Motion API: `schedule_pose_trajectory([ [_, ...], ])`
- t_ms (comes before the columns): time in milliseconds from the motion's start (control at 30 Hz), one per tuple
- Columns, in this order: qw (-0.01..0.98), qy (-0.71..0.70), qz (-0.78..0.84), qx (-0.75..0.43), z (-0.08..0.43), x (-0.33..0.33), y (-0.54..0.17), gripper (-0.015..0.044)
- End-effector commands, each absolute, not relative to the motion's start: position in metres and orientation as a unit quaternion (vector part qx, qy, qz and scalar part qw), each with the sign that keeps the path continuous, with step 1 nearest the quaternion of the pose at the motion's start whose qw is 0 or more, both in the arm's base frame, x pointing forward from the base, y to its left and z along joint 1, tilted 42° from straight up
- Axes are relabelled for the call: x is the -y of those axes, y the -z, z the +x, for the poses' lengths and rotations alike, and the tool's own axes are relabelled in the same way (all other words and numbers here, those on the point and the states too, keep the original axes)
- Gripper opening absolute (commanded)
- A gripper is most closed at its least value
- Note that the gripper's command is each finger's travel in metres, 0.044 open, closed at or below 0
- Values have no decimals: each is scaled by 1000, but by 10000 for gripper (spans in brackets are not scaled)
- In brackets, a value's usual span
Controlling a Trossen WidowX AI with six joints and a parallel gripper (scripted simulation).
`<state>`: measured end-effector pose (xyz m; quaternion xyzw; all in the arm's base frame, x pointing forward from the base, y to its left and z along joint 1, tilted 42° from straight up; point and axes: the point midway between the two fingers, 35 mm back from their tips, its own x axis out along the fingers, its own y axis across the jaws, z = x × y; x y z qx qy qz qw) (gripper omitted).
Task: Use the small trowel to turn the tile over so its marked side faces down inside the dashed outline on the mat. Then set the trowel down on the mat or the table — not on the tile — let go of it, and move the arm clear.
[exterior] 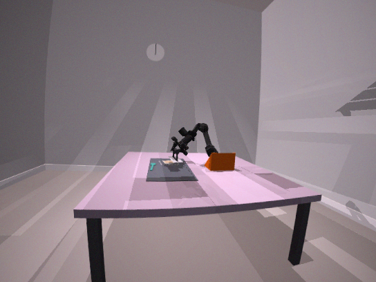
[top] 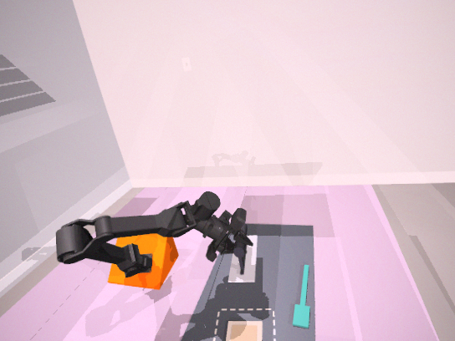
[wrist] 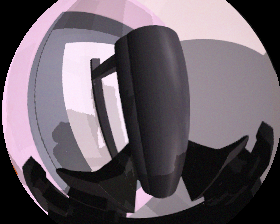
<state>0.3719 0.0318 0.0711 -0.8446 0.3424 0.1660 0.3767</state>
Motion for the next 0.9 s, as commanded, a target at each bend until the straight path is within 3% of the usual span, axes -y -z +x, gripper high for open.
schedule_pose_trajectory([
  [0,380,-164,-845,-339,373,-34,-72,0],
  [300,371,-176,-846,-341,373,-33,-69,0],
  [867,251,-400,-841,-265,407,-57,-15,0],
])
